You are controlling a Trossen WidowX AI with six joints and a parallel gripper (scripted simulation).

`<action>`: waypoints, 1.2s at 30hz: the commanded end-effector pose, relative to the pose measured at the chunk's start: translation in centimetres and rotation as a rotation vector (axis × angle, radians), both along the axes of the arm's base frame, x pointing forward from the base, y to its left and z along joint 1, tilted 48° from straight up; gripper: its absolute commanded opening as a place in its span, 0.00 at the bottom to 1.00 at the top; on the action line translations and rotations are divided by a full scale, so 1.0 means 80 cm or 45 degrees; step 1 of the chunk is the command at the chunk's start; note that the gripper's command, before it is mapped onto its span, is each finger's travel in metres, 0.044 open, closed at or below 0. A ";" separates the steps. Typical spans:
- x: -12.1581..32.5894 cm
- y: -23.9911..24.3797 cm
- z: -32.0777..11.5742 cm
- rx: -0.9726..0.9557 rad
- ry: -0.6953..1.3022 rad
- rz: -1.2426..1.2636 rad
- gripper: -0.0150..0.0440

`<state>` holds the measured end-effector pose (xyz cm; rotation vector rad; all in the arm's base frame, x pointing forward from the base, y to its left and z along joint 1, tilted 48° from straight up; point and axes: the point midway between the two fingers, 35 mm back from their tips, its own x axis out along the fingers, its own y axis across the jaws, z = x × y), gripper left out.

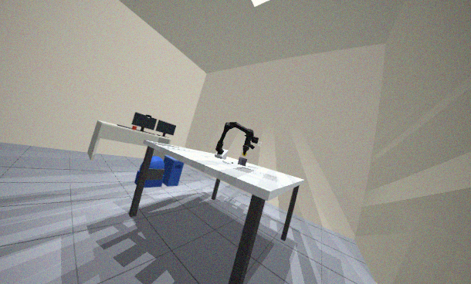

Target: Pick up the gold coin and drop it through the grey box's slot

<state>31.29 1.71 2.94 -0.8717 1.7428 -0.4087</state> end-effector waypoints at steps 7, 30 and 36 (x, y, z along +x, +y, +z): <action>-0.001 -0.003 -0.004 0.000 0.004 0.004 0.25; -0.004 -0.016 -0.015 0.000 0.005 0.005 0.25; -0.004 -0.015 -0.015 0.003 0.005 -0.002 0.43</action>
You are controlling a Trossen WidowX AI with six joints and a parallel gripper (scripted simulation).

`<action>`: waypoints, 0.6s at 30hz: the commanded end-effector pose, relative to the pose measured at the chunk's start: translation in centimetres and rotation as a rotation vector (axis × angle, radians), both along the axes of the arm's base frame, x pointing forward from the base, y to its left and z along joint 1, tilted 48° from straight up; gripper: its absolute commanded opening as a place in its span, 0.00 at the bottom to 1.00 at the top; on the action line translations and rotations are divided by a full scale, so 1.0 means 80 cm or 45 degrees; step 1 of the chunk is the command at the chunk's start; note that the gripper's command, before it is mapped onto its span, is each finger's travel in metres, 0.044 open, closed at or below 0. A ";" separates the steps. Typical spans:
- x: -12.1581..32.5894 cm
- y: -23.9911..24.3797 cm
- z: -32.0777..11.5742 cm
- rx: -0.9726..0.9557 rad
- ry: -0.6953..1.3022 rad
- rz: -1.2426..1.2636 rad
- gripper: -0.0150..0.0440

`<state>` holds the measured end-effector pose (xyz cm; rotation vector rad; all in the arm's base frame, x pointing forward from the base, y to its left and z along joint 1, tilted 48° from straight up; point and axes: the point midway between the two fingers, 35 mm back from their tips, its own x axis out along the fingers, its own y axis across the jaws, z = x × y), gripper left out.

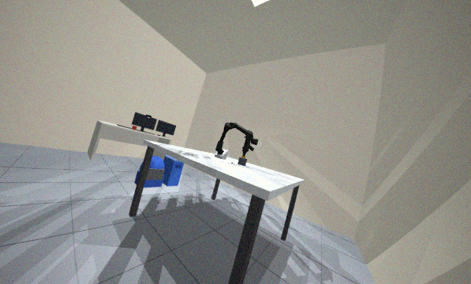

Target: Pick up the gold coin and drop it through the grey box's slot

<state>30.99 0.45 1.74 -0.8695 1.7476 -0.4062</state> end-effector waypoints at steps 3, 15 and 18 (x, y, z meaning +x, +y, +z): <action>0.000 0.000 0.000 -0.001 0.000 0.000 0.53; 0.002 0.010 0.010 0.000 0.000 0.000 0.70; 0.003 0.016 0.015 0.000 0.001 0.001 0.84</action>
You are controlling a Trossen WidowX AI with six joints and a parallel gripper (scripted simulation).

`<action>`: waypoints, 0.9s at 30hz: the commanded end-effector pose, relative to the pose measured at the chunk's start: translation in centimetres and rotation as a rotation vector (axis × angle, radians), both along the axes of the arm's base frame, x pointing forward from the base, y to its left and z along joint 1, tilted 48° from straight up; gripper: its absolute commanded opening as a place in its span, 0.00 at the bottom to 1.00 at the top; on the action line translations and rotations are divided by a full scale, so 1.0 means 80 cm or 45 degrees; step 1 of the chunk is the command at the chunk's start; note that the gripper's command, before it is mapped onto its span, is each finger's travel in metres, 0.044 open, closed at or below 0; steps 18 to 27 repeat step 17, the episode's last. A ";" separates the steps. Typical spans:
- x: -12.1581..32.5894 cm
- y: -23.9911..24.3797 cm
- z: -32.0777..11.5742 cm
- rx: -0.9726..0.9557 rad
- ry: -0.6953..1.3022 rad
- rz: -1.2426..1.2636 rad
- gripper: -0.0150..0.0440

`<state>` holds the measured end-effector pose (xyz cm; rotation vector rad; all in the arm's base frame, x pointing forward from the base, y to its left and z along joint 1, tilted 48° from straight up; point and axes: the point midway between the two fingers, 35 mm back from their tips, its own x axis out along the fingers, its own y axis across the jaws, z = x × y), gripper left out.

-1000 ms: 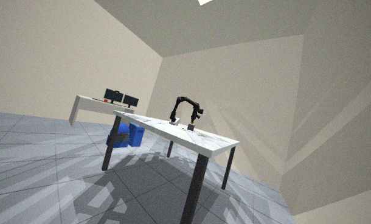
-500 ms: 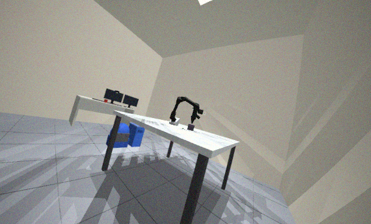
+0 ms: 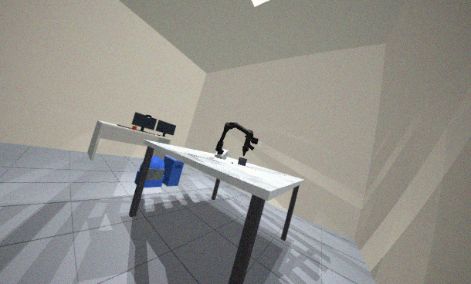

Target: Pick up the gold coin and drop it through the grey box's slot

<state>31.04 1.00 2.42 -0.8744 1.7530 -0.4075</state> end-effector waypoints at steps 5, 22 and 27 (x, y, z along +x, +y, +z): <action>0.006 0.039 0.036 0.001 -0.003 0.001 1.00; 0.006 0.047 0.045 -0.001 -0.001 0.001 1.00; 0.006 0.047 0.045 -0.001 -0.001 0.001 1.00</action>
